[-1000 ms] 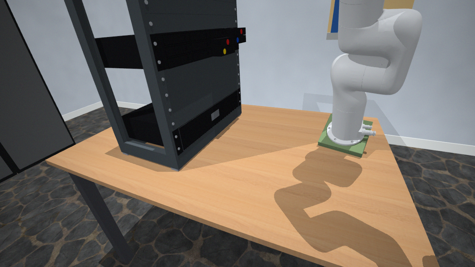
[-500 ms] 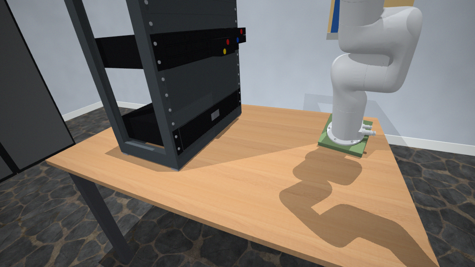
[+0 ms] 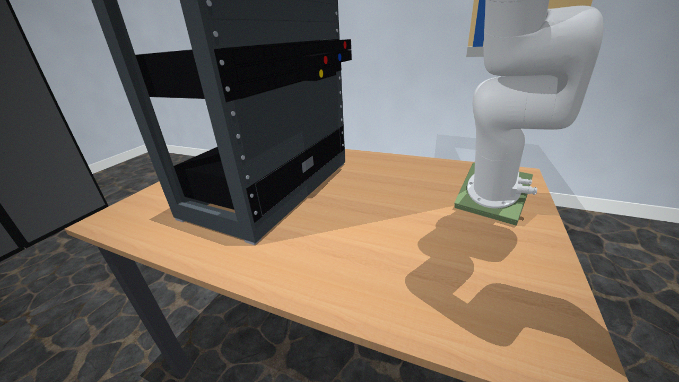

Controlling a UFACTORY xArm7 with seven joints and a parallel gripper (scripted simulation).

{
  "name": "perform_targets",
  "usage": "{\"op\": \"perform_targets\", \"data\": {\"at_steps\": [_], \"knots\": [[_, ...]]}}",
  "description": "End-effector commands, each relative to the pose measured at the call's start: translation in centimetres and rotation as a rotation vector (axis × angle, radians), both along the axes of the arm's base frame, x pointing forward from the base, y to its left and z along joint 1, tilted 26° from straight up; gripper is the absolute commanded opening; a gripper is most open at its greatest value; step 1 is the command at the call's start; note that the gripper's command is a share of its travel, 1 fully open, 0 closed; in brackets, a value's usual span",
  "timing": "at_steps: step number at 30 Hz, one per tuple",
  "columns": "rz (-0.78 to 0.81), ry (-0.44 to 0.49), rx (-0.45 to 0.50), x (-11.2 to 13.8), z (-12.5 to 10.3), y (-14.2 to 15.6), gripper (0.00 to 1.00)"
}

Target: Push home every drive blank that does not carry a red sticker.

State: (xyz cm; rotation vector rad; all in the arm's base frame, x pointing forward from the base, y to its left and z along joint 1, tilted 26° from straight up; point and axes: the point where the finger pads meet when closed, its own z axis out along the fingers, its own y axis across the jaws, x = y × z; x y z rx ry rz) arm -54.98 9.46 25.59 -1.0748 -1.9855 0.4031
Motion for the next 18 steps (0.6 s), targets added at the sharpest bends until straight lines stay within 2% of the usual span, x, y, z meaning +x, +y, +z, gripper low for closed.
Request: {"op": "perform_targets", "data": {"at_steps": [1, 10, 12, 15, 18], "knots": [[0.106, -0.021, -0.017, 0.5, -0.3, -4.7, 1.0], [0.3, -0.04, -0.048, 2.4, -1.8, -13.0, 1.0], [0.3, -0.04, -0.048, 2.4, -1.8, -13.0, 1.0], [0.392, -0.052, -0.064, 3.8, -2.4, -16.8, 1.0], [0.448, -0.059, -0.074, 4.7, -2.8, -19.0, 1.0]]}}
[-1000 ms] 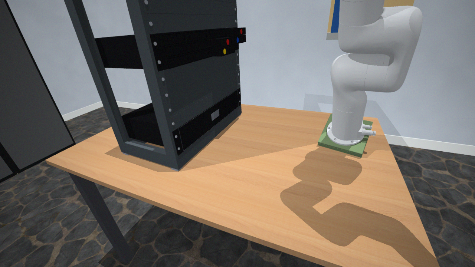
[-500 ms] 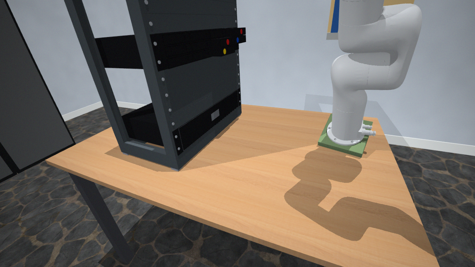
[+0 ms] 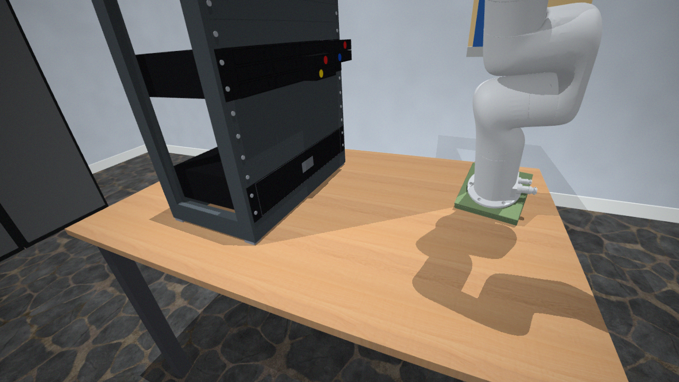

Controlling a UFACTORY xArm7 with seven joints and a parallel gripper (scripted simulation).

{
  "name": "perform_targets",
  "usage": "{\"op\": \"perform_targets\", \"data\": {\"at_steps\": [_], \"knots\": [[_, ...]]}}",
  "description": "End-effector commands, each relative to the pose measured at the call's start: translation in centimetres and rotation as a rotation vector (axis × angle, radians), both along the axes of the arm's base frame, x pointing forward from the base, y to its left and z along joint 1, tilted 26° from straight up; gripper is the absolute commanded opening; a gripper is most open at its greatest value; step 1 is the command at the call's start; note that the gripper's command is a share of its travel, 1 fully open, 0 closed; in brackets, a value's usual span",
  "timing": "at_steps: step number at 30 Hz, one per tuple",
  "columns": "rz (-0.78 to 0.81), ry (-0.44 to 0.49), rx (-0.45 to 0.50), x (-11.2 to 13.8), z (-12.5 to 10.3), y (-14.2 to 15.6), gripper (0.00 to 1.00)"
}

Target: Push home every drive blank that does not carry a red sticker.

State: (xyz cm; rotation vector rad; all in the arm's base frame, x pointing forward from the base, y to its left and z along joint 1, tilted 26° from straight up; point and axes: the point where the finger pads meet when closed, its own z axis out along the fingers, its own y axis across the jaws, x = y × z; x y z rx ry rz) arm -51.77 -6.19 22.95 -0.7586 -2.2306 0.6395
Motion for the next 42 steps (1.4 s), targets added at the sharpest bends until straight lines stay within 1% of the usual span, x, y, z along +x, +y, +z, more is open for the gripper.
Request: {"op": "perform_targets", "data": {"at_steps": [1, 9, 11, 14, 17, 26, 28, 32, 42], "knots": [[0.104, -0.014, -0.018, 2.0, -0.4, -4.3, 1.0], [0.28, -0.045, -0.052, 5.9, -1.6, -10.8, 1.0], [0.28, -0.045, -0.052, 5.9, -1.6, -10.8, 1.0], [0.368, -0.064, -0.07, 8.3, -2.1, -13.7, 1.0], [0.428, -0.078, -0.083, 10.1, -2.5, -15.6, 1.0], [0.632, -0.132, -0.13, 16.7, -3.6, -21.3, 1.0], [0.632, -0.132, -0.13, 16.7, -3.6, -21.3, 1.0], [0.74, -0.167, -0.156, 20.7, -4.0, -23.7, 1.0], [0.964, -0.253, -0.215, 29.7, -4.6, -27.3, 1.0]]}}
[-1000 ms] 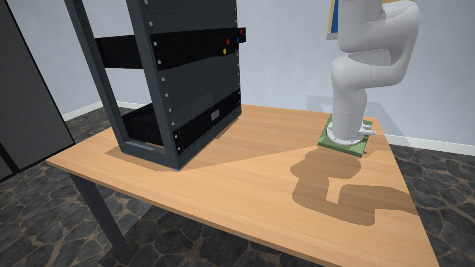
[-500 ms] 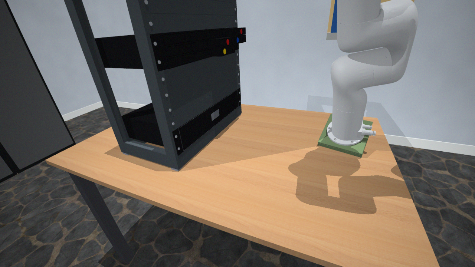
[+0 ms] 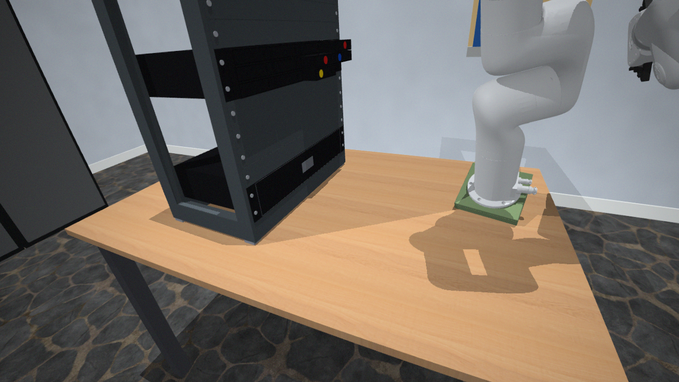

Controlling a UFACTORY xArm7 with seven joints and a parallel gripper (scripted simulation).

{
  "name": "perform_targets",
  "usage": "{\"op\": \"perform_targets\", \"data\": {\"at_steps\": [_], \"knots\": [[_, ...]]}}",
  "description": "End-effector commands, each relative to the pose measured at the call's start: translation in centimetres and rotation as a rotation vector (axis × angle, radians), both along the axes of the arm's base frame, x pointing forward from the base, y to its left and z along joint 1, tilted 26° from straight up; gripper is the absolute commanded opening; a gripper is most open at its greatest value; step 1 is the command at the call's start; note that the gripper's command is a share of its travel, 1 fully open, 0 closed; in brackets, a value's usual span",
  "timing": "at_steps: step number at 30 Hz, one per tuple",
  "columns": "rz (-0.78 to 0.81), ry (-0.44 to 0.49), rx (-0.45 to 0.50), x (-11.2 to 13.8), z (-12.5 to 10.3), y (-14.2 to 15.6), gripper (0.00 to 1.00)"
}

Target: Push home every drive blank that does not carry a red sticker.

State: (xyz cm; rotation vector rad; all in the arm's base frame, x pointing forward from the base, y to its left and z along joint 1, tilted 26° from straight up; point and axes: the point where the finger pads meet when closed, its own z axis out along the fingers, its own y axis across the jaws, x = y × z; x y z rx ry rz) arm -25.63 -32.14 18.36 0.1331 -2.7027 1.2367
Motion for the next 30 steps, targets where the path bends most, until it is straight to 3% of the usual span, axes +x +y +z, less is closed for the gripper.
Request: {"op": "perform_targets", "data": {"at_steps": [1, 3, 18, 20, 30], "knots": [[0.109, -0.04, -0.023, 4.5, -0.1, -1.6, 1.0], [0.109, -0.04, -0.023, 4.5, -0.1, -1.6, 1.0], [0.452, -0.212, -0.084, 18.8, 0.3, -2.6, 1.0], [0.452, -0.212, -0.084, 18.8, 0.3, -2.6, 1.0], [0.647, -0.335, -0.113, 26.8, 1.2, -0.8, 1.0]]}}
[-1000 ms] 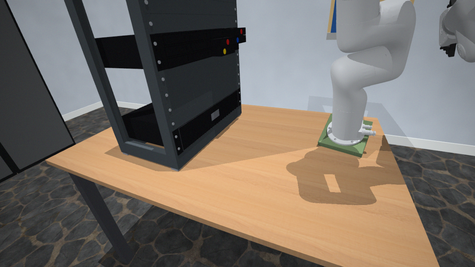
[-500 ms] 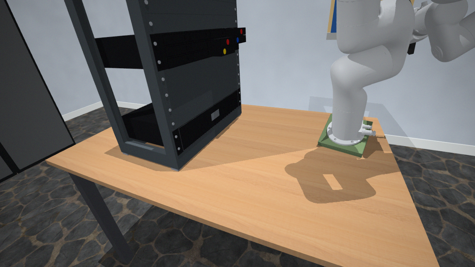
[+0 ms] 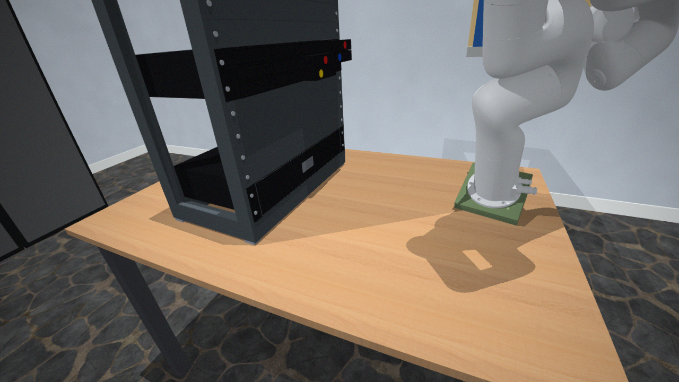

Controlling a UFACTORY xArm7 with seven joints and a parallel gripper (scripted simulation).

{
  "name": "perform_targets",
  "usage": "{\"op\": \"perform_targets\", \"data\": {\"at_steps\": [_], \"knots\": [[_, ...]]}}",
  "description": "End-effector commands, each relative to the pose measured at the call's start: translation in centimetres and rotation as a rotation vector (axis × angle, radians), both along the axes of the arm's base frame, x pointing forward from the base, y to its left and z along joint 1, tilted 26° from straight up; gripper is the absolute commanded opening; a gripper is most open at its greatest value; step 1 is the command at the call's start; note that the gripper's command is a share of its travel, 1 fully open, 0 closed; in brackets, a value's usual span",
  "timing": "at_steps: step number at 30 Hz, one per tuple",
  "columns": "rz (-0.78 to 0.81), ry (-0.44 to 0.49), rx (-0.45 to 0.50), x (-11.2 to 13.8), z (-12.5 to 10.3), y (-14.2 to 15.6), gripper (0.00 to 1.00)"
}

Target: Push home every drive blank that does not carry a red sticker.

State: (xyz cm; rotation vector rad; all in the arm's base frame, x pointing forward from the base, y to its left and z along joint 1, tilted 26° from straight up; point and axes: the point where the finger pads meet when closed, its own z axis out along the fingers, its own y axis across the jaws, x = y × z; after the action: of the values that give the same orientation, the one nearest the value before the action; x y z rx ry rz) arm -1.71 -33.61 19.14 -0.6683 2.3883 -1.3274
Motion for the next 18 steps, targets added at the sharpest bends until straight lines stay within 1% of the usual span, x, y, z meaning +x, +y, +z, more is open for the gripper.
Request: {"op": "perform_targets", "data": {"at_steps": [1, 5, 7, 18], "knots": [[0.094, -0.06, -0.014, 3.6, 0.6, 0.9, 1.0], [0.165, -0.108, -0.019, 6.2, 1.1, 2.0, 1.0], [0.165, -0.108, -0.019, 6.2, 1.1, 2.0, 1.0], [0.341, -0.237, -0.023, 12.3, 2.8, 5.5, 1.0]]}}
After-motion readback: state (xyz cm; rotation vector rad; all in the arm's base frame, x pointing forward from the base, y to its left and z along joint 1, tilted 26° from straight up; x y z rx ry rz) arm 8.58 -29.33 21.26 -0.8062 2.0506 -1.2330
